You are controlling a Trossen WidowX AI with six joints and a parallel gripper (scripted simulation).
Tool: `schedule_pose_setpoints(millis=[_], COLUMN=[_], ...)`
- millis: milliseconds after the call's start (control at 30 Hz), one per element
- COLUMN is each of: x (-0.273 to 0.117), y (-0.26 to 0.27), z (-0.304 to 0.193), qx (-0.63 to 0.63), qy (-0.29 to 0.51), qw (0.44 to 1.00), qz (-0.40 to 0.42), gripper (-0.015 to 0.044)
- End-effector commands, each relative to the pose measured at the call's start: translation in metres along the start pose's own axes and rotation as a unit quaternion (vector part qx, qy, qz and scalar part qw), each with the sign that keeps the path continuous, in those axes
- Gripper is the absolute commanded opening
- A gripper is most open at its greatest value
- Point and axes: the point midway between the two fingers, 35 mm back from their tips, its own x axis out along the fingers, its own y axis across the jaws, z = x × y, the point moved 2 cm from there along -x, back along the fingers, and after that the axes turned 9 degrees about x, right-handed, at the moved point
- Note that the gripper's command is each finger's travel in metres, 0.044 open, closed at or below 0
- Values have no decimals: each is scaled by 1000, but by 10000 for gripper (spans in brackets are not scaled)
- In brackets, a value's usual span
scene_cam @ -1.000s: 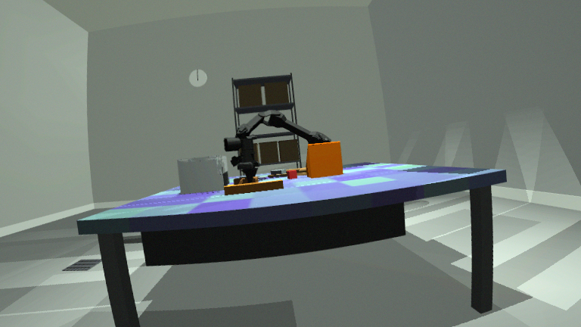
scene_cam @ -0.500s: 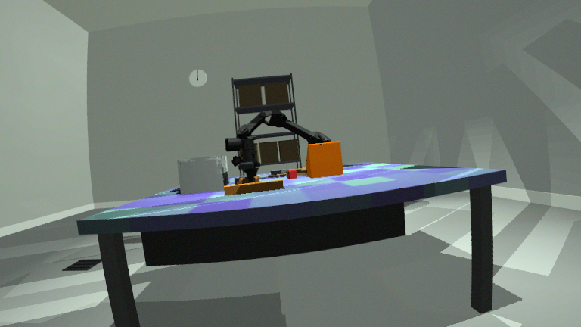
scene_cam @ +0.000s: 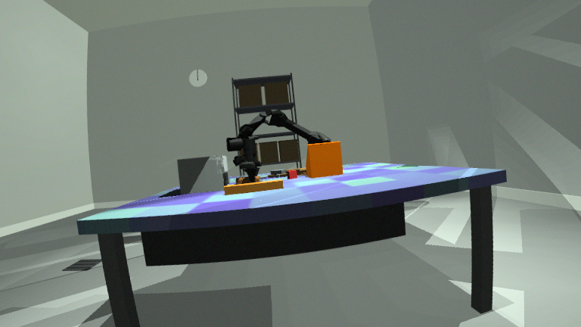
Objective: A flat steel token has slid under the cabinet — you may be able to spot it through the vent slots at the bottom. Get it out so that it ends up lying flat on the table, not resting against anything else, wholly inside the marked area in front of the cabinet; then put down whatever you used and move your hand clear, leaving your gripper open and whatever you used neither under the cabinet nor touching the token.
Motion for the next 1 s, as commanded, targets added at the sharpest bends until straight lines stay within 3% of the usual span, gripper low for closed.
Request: schedule_pose_setpoints(millis=[0,967], x=[1,1], y=[-1,-5], z=[-5,-36], qx=[0,-1], qy=[-2,-1], qw=[1000,1000], qz=[-3,-3], gripper=[0,0])
